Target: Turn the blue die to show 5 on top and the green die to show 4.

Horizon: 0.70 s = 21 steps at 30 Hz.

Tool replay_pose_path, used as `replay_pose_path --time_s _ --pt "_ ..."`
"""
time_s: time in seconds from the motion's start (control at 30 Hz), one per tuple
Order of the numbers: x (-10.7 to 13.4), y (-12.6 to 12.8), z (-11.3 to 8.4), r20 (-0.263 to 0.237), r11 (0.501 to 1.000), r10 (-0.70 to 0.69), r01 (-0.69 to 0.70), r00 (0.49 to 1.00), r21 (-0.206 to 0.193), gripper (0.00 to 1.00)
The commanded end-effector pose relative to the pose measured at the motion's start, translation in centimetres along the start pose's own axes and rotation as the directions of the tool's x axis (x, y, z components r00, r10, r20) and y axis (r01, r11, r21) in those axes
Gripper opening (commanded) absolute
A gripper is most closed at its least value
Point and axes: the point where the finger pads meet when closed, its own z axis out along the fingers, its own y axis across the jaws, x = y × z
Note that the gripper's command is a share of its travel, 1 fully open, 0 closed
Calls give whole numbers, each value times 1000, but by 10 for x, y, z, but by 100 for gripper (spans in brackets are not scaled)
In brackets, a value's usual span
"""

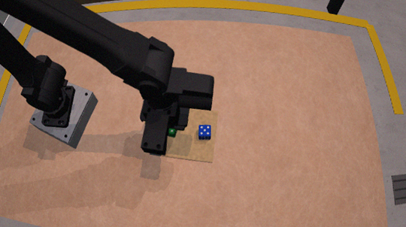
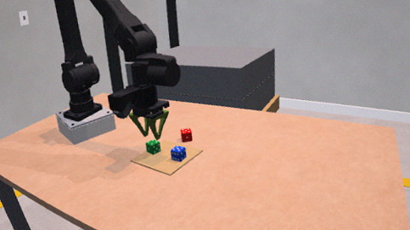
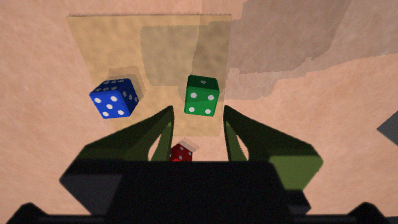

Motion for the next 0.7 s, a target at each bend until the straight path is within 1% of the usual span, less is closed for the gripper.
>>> replay_pose_path --time_s 0.0,0.17,0.23,0.3,0.33,0.4,0.43,0.47,0.5,0.67 --pt "5 23 -41 -1 998 -1 1 1000 -58 45" --pt "5 23 -66 -1 998 -1 1 1000 -61 45" --pt "5 23 -72 -1 998 -1 1 1000 -61 45" --pt "5 23 -72 -1 998 -1 1 1000 -61 45" --pt "5 -4 -48 1 1000 -3 3 1000 20 45" --pt "5 4 -55 0 1000 -3 3 1000 1 45" --pt "5 8 -60 0 1000 -4 4 1000 -15 45" --pt "5 9 -61 0 1000 -4 4 1000 -17 45" --pt "5 9 -61 0 1000 -4 4 1000 -17 100" --pt "5 9 -61 0 1000 -4 4 1000 -17 100"
